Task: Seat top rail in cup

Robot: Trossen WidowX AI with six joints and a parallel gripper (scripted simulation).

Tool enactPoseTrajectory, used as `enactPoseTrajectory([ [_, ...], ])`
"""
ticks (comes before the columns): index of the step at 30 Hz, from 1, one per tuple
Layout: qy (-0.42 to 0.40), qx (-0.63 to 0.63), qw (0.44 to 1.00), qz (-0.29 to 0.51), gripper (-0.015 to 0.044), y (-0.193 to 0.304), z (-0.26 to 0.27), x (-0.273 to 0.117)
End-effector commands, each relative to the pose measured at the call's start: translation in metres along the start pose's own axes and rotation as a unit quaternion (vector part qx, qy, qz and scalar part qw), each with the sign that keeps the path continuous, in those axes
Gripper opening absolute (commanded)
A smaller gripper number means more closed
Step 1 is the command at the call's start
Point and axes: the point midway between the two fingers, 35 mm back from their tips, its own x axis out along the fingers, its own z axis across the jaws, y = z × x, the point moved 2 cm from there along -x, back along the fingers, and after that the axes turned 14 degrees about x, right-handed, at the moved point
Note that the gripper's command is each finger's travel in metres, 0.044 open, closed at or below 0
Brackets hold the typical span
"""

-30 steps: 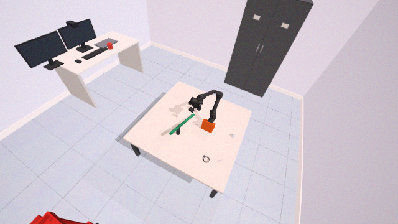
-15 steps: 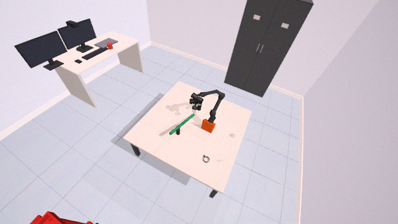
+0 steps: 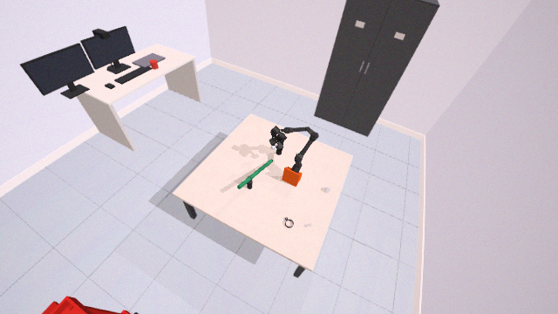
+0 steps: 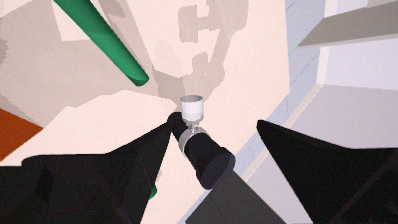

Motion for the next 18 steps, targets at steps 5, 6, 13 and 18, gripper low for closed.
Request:
enactPoseTrajectory([
  [5, 0.001, -0.018, 1.000, 0.005, 0.0440, 0.004, 0.004, 0.011],
  [6, 0.000, -0.018, 1.000, 0.004, 0.0440, 0.004, 0.008, 0.018],
  [13, 0.004, -0.019, 1.000, 0.005, 0.0440, 0.013, 0.027, 0.054],
  [18, 0.004, -0.019, 1.000, 0.005, 0.0440, 0.013, 0.027, 0.056],
])
